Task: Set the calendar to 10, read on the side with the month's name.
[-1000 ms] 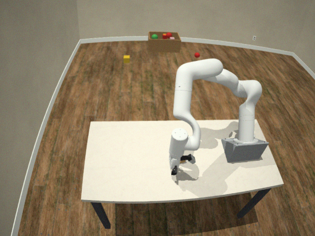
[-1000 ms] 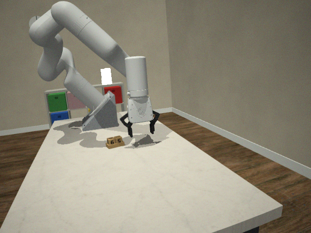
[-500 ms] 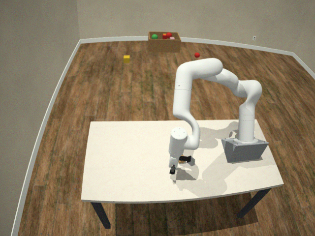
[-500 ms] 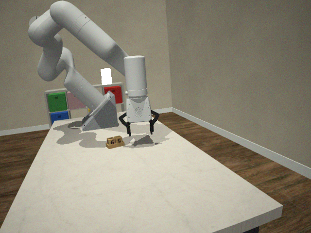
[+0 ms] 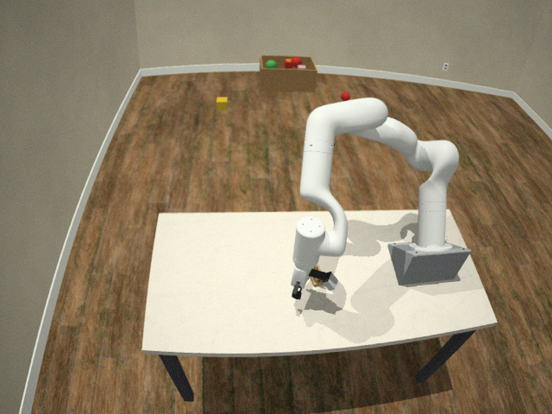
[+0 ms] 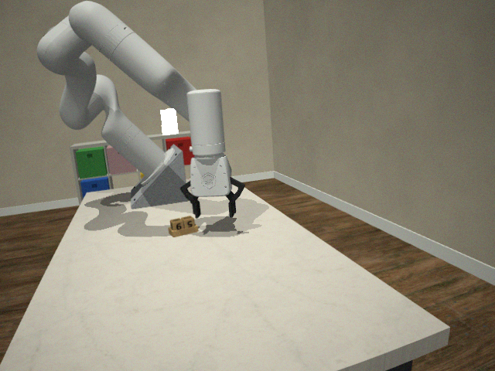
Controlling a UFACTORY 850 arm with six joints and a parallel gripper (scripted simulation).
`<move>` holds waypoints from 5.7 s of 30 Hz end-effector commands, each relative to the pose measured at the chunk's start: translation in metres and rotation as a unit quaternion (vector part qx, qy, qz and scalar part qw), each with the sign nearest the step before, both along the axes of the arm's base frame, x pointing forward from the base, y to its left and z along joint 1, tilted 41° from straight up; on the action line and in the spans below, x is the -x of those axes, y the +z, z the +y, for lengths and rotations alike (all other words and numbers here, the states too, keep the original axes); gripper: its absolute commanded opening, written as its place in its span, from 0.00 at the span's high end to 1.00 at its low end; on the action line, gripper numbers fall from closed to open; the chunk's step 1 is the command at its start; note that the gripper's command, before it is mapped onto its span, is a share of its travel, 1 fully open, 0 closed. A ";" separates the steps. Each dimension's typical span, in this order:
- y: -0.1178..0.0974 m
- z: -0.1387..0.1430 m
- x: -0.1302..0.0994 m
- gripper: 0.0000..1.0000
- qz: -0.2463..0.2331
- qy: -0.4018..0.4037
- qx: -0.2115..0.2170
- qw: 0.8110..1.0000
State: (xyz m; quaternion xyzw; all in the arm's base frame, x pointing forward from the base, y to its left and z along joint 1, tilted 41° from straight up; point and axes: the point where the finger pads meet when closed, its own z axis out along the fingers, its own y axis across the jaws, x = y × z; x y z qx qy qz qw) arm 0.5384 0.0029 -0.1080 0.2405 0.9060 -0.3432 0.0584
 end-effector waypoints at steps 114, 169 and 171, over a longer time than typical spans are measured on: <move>0.077 -0.110 -0.023 0.00 -0.351 -0.402 0.030 0.845; 0.077 -0.110 -0.023 0.00 -0.351 -0.402 0.030 0.845; 0.078 -0.110 -0.023 0.00 -0.351 -0.402 0.030 0.845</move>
